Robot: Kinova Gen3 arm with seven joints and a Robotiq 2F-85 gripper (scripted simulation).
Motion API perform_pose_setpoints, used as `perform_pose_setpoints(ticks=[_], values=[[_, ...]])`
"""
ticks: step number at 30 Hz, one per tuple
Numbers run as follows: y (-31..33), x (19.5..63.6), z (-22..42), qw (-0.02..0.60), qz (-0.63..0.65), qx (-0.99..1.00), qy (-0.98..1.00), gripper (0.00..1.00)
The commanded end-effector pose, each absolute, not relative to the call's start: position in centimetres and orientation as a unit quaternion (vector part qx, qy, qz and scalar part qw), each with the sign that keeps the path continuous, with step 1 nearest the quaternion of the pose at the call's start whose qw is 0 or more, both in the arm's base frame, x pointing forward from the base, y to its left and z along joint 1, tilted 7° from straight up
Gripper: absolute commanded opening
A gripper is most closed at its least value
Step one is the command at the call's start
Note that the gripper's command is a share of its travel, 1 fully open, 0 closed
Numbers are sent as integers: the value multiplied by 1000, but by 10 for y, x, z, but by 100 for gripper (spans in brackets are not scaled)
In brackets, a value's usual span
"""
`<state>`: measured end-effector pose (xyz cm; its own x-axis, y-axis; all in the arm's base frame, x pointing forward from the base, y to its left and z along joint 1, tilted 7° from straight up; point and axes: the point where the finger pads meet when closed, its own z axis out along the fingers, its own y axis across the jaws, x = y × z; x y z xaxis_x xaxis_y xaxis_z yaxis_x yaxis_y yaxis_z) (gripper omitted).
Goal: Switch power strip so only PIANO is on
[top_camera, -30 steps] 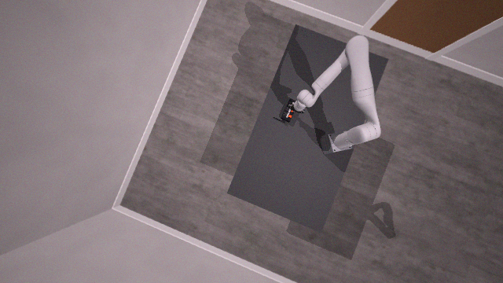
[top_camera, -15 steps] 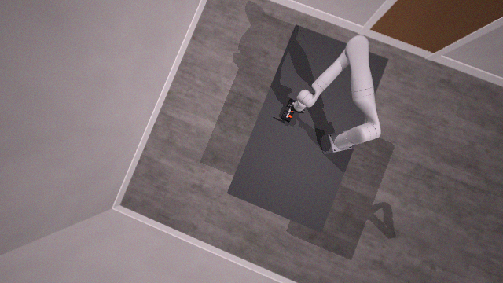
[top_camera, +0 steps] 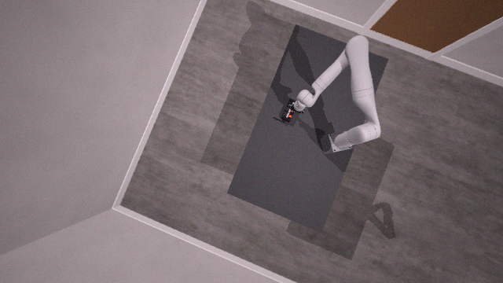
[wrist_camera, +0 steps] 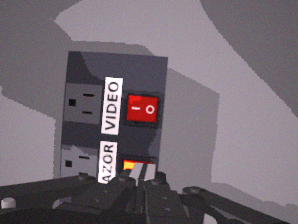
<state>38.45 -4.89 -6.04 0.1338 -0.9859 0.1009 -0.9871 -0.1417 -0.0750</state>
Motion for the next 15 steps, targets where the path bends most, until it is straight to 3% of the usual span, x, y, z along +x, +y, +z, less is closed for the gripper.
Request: perform_pose_setpoints(ticks=[1, 15], values=[[-49, 385, -61, 5, 63, 753, -655, 0], [-49, 385, -65, 5, 63, 753, -655, 0]])
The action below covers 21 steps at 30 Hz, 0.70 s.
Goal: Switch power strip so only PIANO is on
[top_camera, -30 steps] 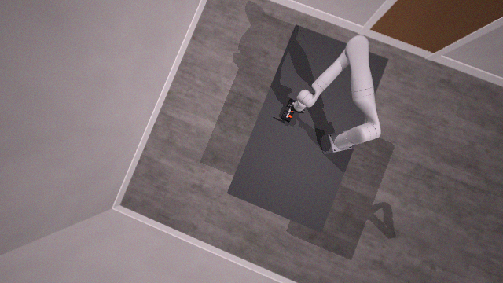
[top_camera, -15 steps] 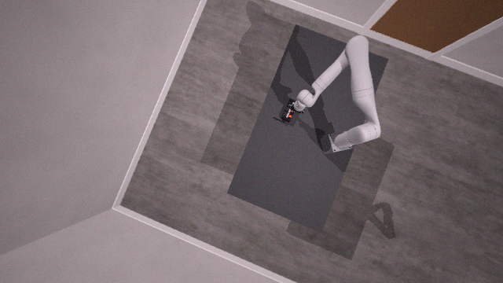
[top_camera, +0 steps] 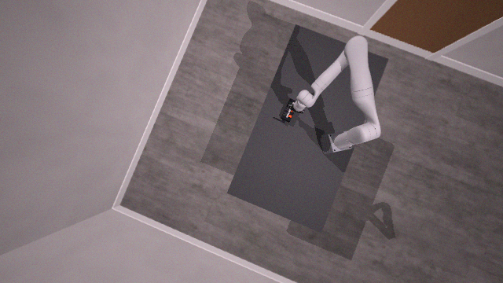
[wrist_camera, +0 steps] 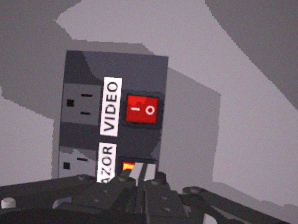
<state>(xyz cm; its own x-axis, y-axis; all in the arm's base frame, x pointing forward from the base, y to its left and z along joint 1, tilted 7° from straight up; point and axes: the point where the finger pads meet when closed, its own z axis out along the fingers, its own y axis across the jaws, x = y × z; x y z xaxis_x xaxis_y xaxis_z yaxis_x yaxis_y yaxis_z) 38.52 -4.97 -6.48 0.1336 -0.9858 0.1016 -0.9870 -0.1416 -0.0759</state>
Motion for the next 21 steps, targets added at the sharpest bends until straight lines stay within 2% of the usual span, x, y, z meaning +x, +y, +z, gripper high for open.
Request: perform_pose_setpoints(ticks=[1, 21], values=[[-49, 385, -66, 5, 63, 753, -655, 0], [-50, 386, -68, 5, 63, 753, -655, 0]])
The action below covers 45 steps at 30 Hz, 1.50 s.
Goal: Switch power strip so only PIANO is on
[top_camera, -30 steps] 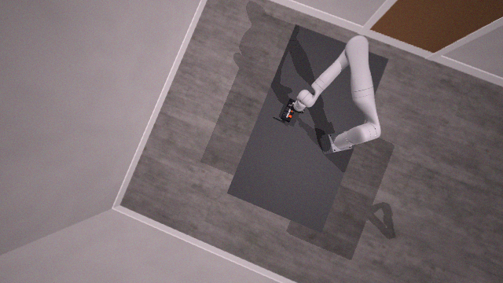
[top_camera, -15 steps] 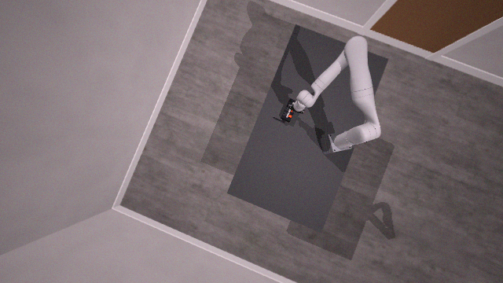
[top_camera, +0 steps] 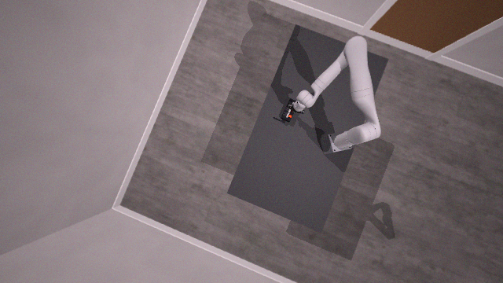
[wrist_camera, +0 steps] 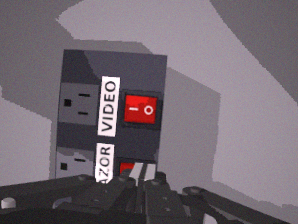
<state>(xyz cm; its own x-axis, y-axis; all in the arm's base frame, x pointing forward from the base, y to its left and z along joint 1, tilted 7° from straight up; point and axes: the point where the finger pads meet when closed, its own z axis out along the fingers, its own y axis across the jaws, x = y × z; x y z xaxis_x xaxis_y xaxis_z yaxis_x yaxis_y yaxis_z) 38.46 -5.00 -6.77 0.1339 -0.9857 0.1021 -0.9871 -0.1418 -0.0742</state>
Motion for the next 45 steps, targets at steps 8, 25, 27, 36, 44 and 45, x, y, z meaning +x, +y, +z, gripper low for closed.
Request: perform_pose_setpoints(ticks=[8, 25, 27, 36, 44, 45], values=[[-50, 385, -67, 5, 63, 753, -655, 0], [-46, 382, -34, 5, 63, 753, -655, 0], [-46, 382, -32, 5, 63, 753, -655, 0], [-46, 382, -30, 5, 63, 753, -655, 0], [-46, 382, -30, 5, 63, 753, -655, 0], [-46, 382, -30, 5, 63, 753, -655, 0]])
